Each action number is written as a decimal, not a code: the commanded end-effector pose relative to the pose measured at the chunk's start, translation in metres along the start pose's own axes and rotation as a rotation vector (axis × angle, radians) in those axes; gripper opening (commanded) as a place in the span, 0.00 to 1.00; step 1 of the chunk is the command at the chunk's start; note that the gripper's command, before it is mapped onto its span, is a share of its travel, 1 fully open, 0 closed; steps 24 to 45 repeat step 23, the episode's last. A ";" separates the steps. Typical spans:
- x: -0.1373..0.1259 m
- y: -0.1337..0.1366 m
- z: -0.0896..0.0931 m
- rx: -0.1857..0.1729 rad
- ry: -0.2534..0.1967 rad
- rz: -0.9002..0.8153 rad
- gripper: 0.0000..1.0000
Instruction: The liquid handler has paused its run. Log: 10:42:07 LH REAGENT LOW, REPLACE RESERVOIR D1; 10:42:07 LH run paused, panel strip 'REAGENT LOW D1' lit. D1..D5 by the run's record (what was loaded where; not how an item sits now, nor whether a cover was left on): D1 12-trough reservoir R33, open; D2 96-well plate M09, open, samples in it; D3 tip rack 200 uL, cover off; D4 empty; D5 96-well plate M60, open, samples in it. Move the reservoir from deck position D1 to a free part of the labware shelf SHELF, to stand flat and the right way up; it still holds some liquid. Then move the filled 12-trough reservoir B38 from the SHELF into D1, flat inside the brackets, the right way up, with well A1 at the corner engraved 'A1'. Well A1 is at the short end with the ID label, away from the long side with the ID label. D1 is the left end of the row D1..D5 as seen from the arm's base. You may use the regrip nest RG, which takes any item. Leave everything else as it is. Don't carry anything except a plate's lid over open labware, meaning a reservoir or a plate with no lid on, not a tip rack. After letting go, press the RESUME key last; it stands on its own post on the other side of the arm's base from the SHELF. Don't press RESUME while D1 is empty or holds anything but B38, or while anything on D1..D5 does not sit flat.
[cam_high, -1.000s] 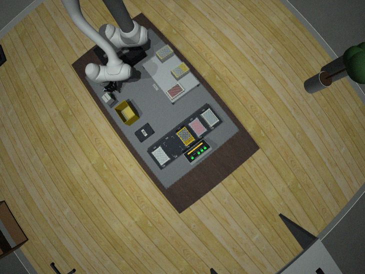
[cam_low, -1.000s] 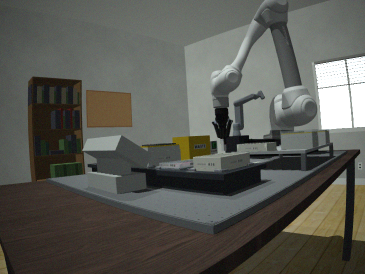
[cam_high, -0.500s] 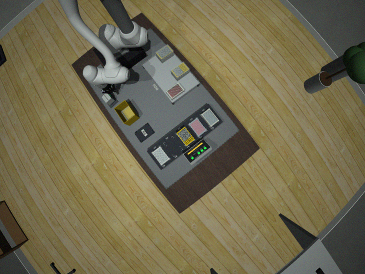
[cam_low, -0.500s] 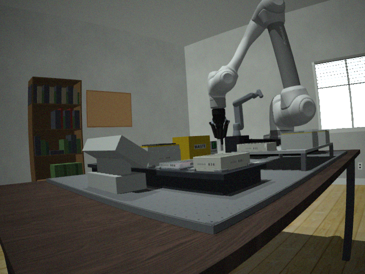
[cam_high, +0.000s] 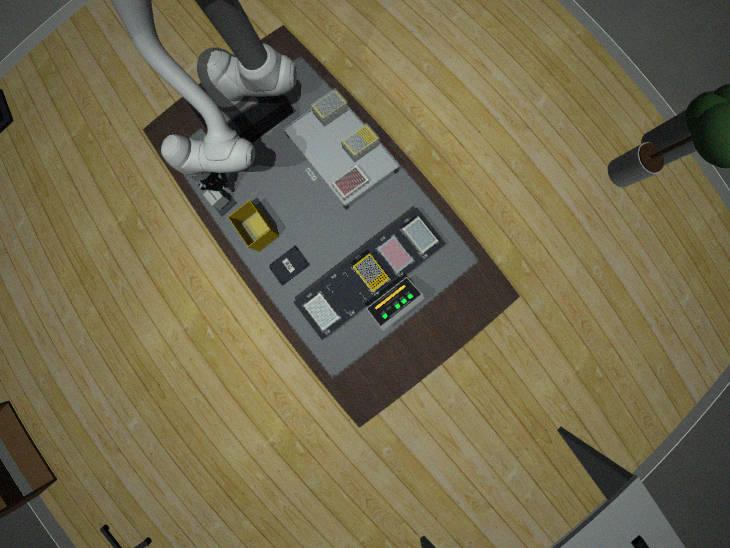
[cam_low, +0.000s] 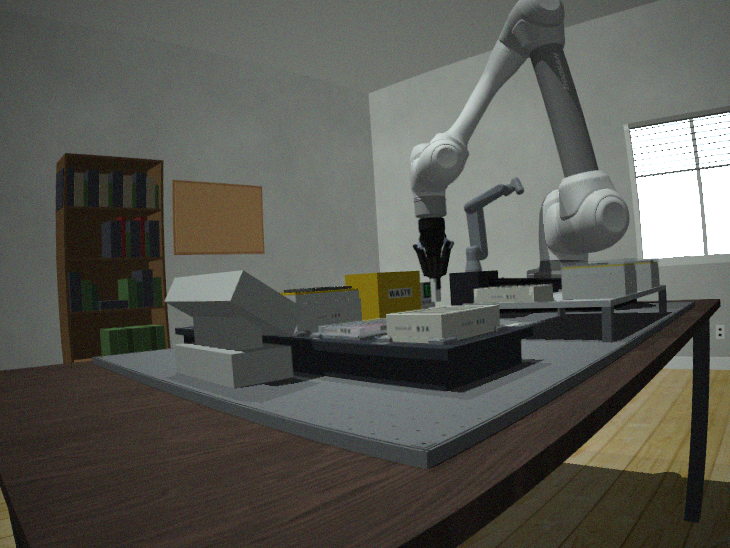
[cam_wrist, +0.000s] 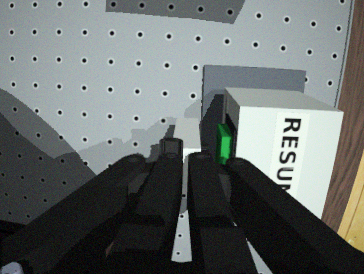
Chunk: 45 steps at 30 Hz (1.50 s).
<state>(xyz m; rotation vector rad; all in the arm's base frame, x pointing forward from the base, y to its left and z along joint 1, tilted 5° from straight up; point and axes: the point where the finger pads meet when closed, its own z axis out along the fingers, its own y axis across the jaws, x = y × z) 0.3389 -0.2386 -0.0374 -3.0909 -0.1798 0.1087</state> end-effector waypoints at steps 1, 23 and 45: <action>0.000 0.001 0.000 0.000 0.000 0.001 0.00; 0.000 0.008 0.000 0.000 0.000 0.001 0.00; 0.000 0.008 0.000 0.000 0.000 0.001 0.00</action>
